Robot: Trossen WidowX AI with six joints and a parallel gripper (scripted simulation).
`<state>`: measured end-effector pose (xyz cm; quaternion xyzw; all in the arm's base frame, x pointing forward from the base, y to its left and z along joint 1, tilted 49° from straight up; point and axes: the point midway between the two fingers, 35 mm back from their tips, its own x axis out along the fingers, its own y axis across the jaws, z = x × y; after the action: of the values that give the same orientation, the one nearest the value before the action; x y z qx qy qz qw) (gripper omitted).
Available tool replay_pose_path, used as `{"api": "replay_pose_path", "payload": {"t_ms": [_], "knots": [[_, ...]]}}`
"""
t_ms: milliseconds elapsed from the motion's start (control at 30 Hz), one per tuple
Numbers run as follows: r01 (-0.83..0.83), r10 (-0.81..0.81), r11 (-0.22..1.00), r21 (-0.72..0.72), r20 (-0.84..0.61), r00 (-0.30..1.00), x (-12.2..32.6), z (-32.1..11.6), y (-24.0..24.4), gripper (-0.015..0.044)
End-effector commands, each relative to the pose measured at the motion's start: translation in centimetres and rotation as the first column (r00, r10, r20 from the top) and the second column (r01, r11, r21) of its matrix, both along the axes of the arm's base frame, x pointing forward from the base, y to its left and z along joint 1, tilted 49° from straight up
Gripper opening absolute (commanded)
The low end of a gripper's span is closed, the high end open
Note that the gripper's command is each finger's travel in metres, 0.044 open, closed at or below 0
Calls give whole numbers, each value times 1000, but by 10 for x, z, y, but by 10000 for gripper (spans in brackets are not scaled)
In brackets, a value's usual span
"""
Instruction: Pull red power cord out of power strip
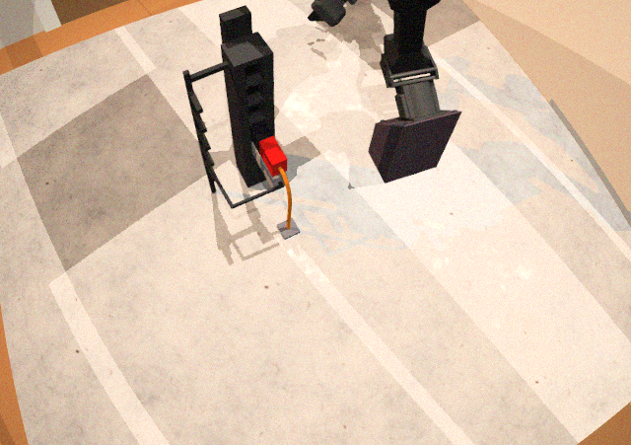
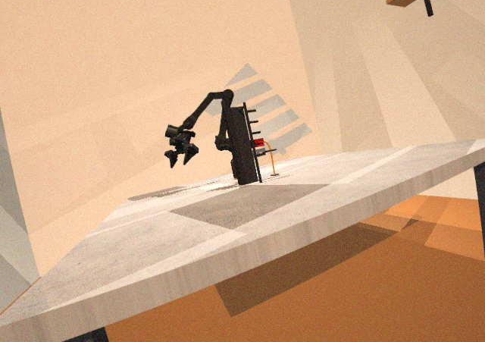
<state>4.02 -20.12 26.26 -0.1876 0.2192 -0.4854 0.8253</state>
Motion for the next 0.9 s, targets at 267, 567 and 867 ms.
{"api": "replay_pose_path", "payload": {"t_ms": [267, 567, 867], "knots": [[-37, 37, 999, -14, -42, 998, 9, 12, -10, 164], [-199, 200, 980, 15, -77, 977, 48, 23, -19, 160], [-361, 364, 931, 49, -116, 924, 95, 30, -22, 160]]}}
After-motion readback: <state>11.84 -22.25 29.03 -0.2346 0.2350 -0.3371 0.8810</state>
